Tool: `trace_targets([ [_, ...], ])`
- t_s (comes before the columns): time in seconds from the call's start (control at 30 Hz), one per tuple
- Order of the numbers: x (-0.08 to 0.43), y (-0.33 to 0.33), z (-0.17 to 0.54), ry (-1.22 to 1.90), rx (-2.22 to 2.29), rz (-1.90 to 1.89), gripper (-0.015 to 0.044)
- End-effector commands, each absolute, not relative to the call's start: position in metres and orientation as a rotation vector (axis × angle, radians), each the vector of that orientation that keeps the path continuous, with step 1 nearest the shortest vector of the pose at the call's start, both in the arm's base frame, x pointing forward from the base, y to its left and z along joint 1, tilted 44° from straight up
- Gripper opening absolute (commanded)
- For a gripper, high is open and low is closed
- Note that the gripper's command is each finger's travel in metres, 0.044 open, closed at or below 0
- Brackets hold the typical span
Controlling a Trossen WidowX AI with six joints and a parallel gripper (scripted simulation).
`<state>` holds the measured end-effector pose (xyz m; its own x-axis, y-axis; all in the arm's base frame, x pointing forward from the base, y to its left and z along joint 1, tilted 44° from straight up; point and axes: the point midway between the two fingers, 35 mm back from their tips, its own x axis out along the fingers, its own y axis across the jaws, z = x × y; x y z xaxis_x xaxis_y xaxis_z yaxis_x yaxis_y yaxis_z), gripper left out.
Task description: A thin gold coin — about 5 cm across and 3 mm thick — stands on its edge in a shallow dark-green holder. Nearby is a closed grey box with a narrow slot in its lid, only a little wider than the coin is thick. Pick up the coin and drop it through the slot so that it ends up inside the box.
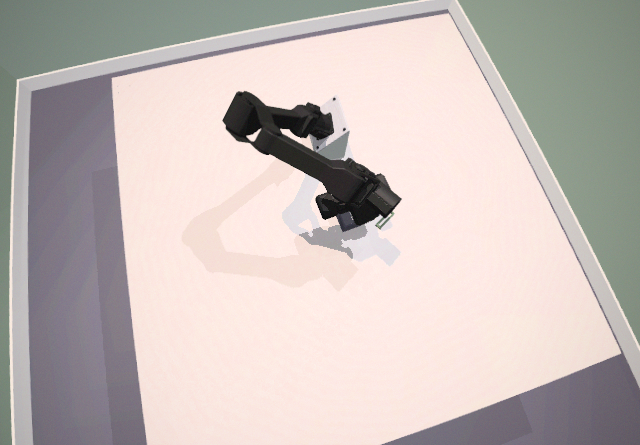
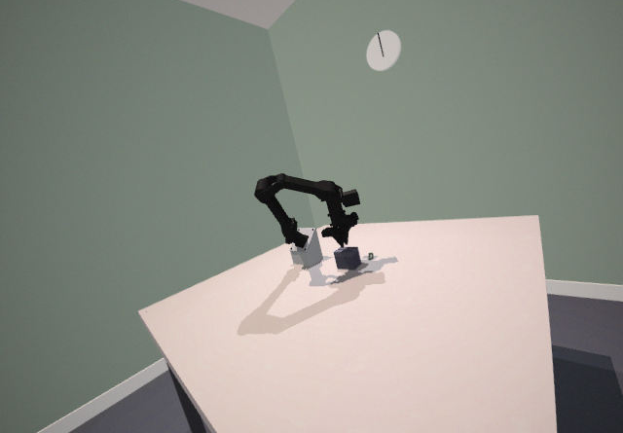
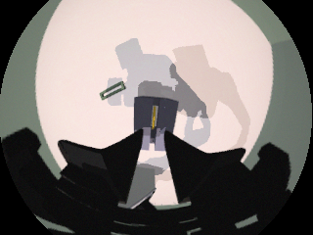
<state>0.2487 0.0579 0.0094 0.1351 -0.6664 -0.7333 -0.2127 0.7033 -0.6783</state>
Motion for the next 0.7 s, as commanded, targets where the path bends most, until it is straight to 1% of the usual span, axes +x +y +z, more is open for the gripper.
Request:
trace_targets([
  [0.0,0.249,0.058,0.010,1.432,-0.780,-0.382,0.0161],
  [0.13,0.249,0.058,0.010,1.432,-0.780,-0.382,0.0161],
  [0.47,0.245,0.076,0.029,1.434,-0.782,-0.381,0.0423],
  [0.5,0.242,0.083,0.038,1.435,-0.785,-0.381,0.0440],
  [0.57,0.237,0.094,0.052,1.436,-0.791,-0.382,0.0440],
  [0.67,0.237,0.096,0.054,1.436,-0.791,-0.383,0.0440],
])
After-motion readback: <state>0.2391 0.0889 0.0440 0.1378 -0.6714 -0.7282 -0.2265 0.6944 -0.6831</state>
